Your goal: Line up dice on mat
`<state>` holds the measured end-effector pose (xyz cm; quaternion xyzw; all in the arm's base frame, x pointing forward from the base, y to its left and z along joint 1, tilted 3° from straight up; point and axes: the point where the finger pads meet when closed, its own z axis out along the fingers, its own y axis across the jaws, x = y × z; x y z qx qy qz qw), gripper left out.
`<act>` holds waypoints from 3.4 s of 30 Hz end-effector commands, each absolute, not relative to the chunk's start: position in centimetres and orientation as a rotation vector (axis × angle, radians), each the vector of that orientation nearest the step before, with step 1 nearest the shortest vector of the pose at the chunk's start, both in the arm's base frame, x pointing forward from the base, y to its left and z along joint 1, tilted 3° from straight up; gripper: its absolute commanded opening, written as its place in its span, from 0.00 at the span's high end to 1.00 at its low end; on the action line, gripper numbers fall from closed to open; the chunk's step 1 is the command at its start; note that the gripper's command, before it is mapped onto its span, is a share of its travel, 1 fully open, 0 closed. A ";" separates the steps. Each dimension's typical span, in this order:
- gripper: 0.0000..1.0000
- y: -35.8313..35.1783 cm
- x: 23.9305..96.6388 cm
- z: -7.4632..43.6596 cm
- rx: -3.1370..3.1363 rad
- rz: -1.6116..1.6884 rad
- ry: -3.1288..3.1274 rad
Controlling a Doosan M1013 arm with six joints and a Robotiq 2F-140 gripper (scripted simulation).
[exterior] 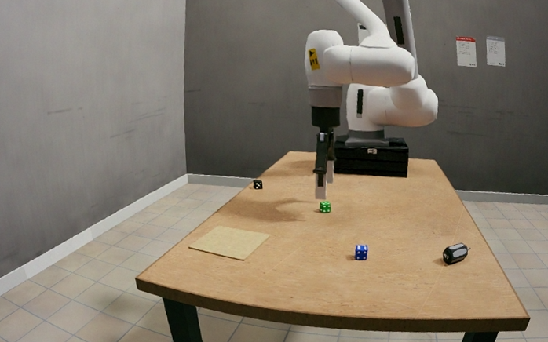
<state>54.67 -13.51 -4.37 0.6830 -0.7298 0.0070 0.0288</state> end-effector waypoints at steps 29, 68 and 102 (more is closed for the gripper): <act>0.00 -13.5 54.8 -4.3 2.108 0.023 -2.252; 0.00 -8.8 67.4 -4.9 2.108 0.023 -2.252; 0.00 -3.4 82.3 -5.7 2.108 0.023 -2.252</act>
